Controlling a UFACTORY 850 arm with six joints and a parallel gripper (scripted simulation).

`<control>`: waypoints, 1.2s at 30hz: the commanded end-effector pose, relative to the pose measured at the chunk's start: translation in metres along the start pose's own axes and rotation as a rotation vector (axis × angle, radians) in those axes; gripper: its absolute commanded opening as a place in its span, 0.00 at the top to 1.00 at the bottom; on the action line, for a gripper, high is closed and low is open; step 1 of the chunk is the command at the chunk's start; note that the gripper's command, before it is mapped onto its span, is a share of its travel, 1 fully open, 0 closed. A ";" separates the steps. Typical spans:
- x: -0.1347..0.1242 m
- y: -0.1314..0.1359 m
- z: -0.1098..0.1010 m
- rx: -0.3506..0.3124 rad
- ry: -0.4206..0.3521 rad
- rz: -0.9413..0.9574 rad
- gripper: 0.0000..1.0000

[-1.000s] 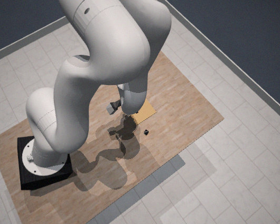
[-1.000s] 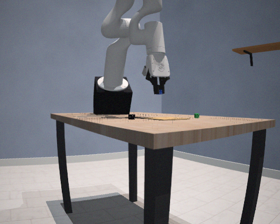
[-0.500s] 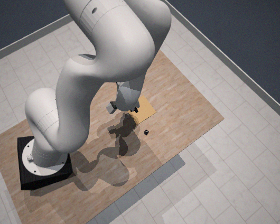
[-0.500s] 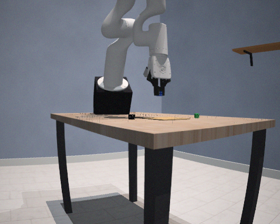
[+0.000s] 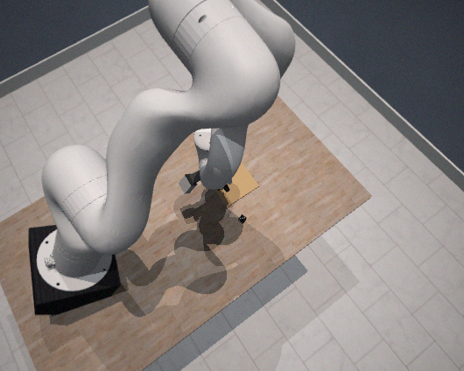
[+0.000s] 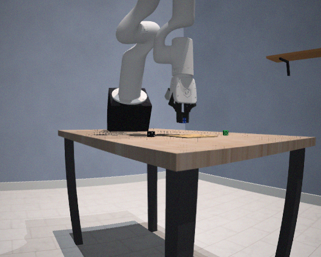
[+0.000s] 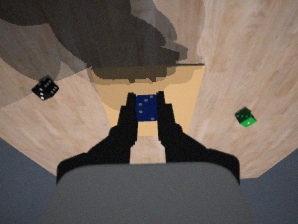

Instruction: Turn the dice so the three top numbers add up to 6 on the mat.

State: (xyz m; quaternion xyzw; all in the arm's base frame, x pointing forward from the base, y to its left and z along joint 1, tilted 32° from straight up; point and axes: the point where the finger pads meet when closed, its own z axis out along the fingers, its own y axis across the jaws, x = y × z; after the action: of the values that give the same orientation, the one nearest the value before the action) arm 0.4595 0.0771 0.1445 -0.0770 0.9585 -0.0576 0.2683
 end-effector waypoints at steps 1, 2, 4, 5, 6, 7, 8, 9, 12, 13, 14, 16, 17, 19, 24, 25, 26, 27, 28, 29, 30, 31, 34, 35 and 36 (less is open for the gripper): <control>-0.002 0.000 0.025 -0.005 -0.007 0.001 0.85; -0.002 0.000 0.029 -0.005 -0.007 0.001 0.85; -0.002 0.000 0.034 -0.005 -0.007 0.001 0.85; -0.002 0.000 0.036 -0.005 -0.007 0.001 0.85; -0.002 0.000 0.037 -0.005 -0.007 0.001 0.85; -0.002 0.000 0.038 -0.005 -0.007 0.001 0.85; -0.002 0.000 0.039 -0.005 -0.007 0.001 0.85; -0.002 0.000 0.039 -0.005 -0.007 0.001 0.85; -0.002 0.000 0.039 -0.005 -0.007 0.001 0.85; -0.002 0.000 0.039 -0.005 -0.007 0.001 0.85; -0.002 0.000 0.039 -0.005 -0.007 0.001 0.85; -0.002 0.000 0.039 -0.005 -0.007 0.001 0.85; -0.002 0.000 0.039 -0.005 -0.007 0.001 0.85; -0.002 0.000 0.039 -0.005 -0.007 0.001 0.85; -0.002 0.000 0.039 -0.005 -0.007 0.001 0.85; -0.002 0.000 0.039 -0.005 -0.007 0.001 0.85; -0.002 0.000 0.039 -0.005 -0.007 0.001 0.85; -0.002 0.000 0.039 -0.005 -0.007 0.001 0.85; -0.002 0.000 0.039 -0.005 -0.007 0.001 0.85; -0.002 0.000 0.039 -0.005 -0.007 0.001 0.85; -0.002 0.000 0.039 -0.005 -0.007 0.001 0.85; -0.002 0.000 0.039 -0.005 -0.007 0.001 0.85; -0.002 0.000 0.039 -0.005 -0.007 0.001 0.85; -0.002 0.000 0.039 -0.005 -0.007 0.001 0.85; -0.002 0.000 0.039 -0.005 -0.007 0.001 0.85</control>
State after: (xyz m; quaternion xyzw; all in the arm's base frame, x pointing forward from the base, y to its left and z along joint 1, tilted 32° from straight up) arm 0.4810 0.0747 0.1121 -0.0775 0.9578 -0.0549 0.2712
